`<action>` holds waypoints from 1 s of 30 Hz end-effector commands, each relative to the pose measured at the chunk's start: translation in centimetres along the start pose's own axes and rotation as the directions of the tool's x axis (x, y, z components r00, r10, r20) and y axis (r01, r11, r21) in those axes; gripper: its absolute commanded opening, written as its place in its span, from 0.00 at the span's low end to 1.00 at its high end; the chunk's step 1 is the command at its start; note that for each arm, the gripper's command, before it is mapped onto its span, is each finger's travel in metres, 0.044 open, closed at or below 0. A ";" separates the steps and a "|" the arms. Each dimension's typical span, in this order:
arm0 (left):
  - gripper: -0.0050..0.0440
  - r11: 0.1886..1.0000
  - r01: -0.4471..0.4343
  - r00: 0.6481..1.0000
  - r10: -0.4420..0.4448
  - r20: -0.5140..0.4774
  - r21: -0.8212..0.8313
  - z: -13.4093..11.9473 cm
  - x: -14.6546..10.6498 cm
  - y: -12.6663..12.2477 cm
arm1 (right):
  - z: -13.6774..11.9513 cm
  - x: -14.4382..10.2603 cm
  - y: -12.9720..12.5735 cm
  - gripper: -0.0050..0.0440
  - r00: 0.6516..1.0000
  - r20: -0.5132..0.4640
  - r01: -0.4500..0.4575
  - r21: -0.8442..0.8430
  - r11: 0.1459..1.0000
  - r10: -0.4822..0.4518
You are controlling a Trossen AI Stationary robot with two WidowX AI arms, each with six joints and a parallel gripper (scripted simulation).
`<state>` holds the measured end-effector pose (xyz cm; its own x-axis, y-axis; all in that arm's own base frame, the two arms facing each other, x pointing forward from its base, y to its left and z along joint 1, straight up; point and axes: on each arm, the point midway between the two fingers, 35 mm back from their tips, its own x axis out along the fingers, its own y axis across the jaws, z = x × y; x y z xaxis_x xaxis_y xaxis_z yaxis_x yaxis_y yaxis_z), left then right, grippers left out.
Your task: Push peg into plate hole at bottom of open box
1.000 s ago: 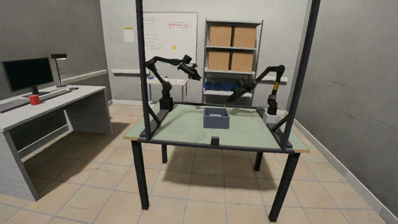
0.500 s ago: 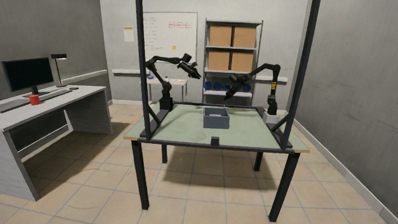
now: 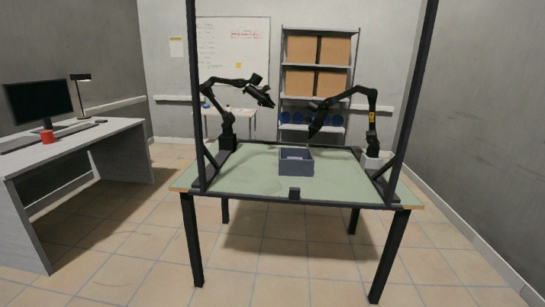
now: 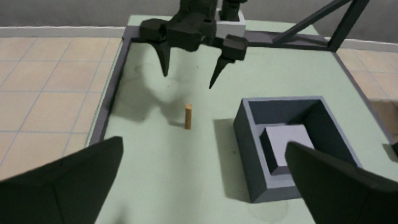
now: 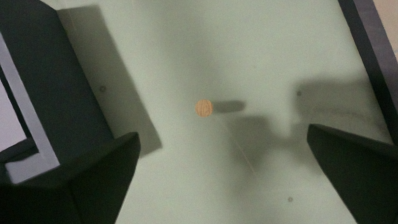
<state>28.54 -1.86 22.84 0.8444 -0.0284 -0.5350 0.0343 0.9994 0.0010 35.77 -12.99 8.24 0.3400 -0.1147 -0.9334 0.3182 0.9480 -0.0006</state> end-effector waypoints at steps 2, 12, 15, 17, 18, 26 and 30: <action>1.00 1.000 -0.001 1.000 0.001 0.022 -0.003 0.7 -0.4 0.0 | 0.6 -0.4 0.1 1.00 1.000 0.006 0.000 0.000 1.000 0.000; 1.00 1.000 -0.001 1.000 0.001 0.022 -0.003 0.7 -0.4 0.0 | 0.4 -0.5 0.0 0.95 1.000 0.008 0.000 0.000 1.000 0.000; 1.00 1.000 -0.001 1.000 0.001 0.022 -0.003 0.7 -0.4 0.0 | -0.1 0.2 0.2 0.90 1.000 -0.012 -0.001 0.000 1.000 0.001; 1.00 1.000 -0.001 1.000 0.001 0.022 -0.003 0.7 -0.4 0.0 | -0.3 1.1 0.5 0.80 1.000 -0.015 0.002 0.001 1.000 -0.002; 1.00 1.000 -0.001 1.000 0.001 0.022 -0.003 0.7 -0.4 0.0 | -0.3 1.6 0.6 0.76 1.000 -0.015 0.002 0.001 1.000 -0.002; 1.00 1.000 -0.001 1.000 0.001 0.022 -0.003 0.7 -0.4 0.0 | 0.2 2.5 1.0 0.45 1.000 -0.003 0.006 0.017 1.000 -0.006; 1.00 1.000 -0.001 1.000 0.001 0.022 -0.003 0.7 -0.4 0.0 | 0.3 3.2 0.9 0.45 1.000 -0.003 0.005 0.014 1.000 -0.005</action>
<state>28.54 -1.86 22.84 0.8444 -0.0284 -0.5350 0.0343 0.9994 0.0010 36.86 -12.30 5.59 0.3273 -0.1139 -0.9380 0.3300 0.9440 0.0006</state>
